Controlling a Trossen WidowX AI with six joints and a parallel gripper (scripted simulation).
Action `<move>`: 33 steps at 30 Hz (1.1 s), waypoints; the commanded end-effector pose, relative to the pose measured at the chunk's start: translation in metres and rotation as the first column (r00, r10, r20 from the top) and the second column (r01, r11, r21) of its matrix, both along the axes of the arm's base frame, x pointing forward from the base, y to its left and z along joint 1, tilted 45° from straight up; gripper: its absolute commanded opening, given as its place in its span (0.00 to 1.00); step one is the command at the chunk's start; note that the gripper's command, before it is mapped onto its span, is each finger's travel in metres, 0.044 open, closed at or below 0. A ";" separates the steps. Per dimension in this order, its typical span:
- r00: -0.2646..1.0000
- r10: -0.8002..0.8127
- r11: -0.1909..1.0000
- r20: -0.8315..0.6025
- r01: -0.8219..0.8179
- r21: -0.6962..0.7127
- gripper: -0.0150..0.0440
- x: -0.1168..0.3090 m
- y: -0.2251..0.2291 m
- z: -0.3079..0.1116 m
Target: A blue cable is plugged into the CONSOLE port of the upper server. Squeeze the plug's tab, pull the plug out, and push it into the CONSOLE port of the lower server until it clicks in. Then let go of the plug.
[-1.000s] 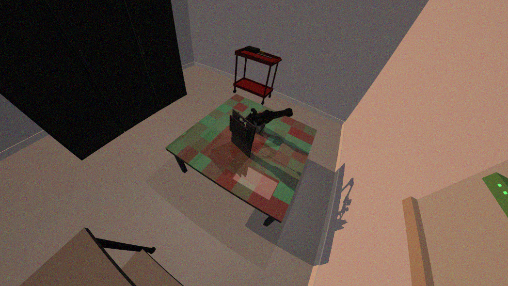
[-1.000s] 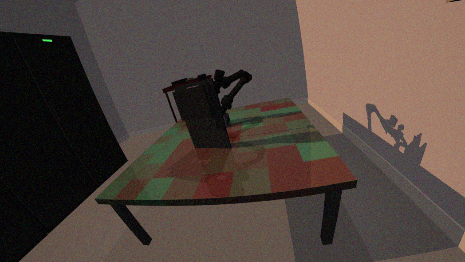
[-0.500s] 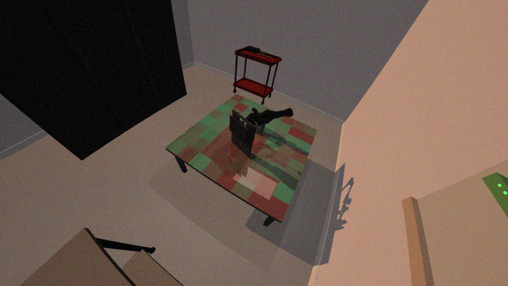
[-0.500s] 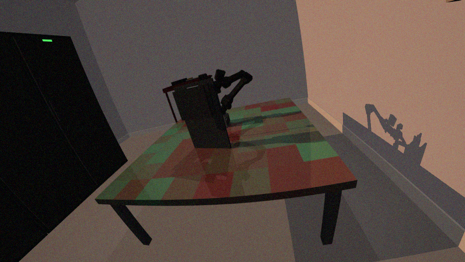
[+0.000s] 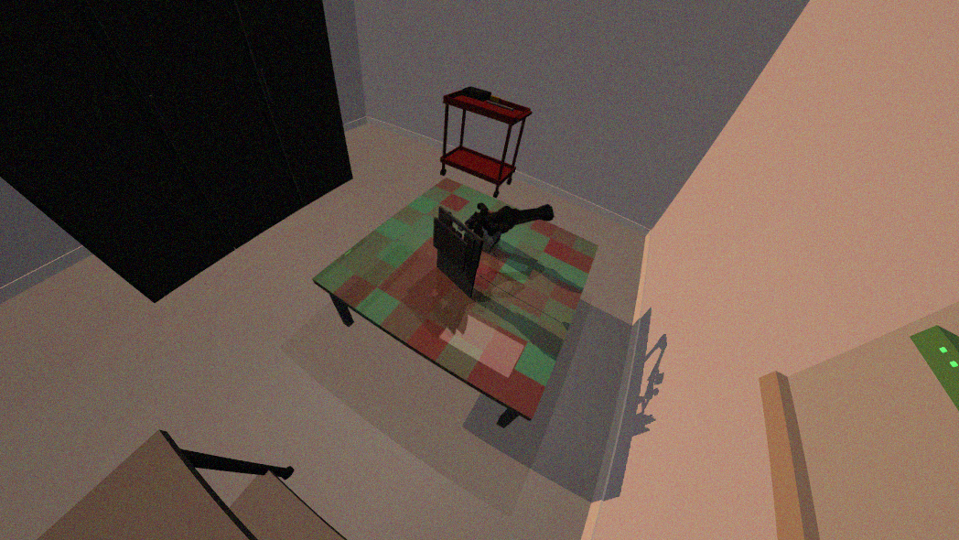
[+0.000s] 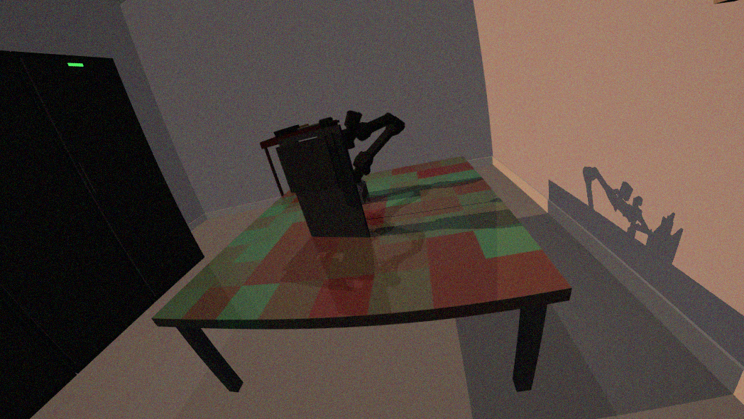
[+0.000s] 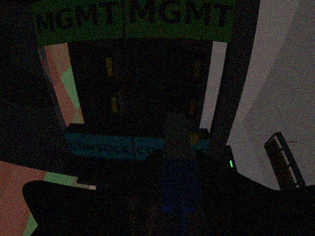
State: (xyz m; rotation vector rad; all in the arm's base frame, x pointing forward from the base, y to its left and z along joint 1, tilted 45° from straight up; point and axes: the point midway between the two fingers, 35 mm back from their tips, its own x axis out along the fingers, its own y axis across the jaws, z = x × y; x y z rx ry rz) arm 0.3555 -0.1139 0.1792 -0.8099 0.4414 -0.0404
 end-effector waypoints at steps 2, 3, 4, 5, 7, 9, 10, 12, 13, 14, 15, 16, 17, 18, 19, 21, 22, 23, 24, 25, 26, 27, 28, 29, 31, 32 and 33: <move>1.000 0.003 1.000 -0.001 -0.003 -0.005 0.25 -0.004 0.000 0.000; 1.000 0.003 1.000 -0.001 -0.003 -0.005 0.25 -0.005 0.000 0.000; 1.000 0.003 1.000 -0.001 -0.003 -0.005 0.25 -0.005 0.000 0.001; 1.000 0.003 1.000 -0.001 -0.003 -0.005 0.25 -0.006 0.000 0.001; 1.000 0.003 1.000 -0.001 -0.003 -0.005 0.25 -0.008 0.001 0.001; 1.000 0.003 1.000 -0.001 -0.003 -0.005 0.25 -0.009 0.001 0.001; 1.000 0.003 1.000 -0.001 -0.003 -0.005 0.25 -0.009 0.001 0.001; 1.000 0.003 1.000 -0.001 -0.003 -0.005 0.25 -0.011 0.001 0.002; 1.000 0.003 1.000 -0.001 -0.003 -0.005 0.25 -0.012 0.001 0.002; 1.000 0.003 1.000 -0.001 -0.003 -0.005 0.25 -0.012 0.001 0.002; 1.000 0.003 1.000 -0.001 -0.003 -0.005 0.25 -0.013 0.001 0.002; 1.000 0.003 1.000 -0.001 -0.003 -0.005 0.25 -0.014 0.001 0.002; 1.000 0.003 1.000 -0.001 -0.003 -0.005 0.25 -0.015 0.001 0.002; 1.000 0.003 1.000 -0.001 -0.003 -0.005 0.25 -0.014 0.001 0.002; 1.000 0.003 1.000 -0.002 -0.003 -0.005 0.25 -0.014 0.003 0.000; 1.000 0.003 1.000 -0.002 -0.003 -0.004 0.25 -0.014 0.009 -0.006; 1.000 0.003 1.000 -0.003 -0.003 -0.004 0.25 -0.013 0.012 -0.010; 1.000 0.003 1.000 -0.003 -0.003 -0.004 0.25 -0.013 0.015 -0.014; 1.000 0.003 1.000 -0.003 -0.003 -0.004 0.25 -0.013 0.019 -0.017; 1.000 0.003 1.000 -0.003 -0.003 -0.003 0.25 -0.013 0.022 -0.021; 1.000 0.003 1.000 -0.003 -0.003 -0.003 0.25 -0.014 0.025 -0.024; 1.000 0.003 1.000 -0.003 -0.003 -0.003 0.25 -0.014 0.029 -0.027; 1.000 0.003 1.000 -0.003 -0.003 -0.003 0.25 -0.014 0.032 -0.031; 1.000 0.003 1.000 -0.003 -0.003 -0.003 0.25 -0.015 0.035 -0.034; 1.000 0.003 1.000 -0.002 -0.003 -0.003 0.25 -0.016 0.042 -0.041; 1.000 0.003 1.000 -0.002 -0.003 -0.003 0.25 -0.017 0.045 -0.044; 1.000 0.003 1.000 -0.002 -0.003 -0.002 0.25 -0.018 0.048 -0.047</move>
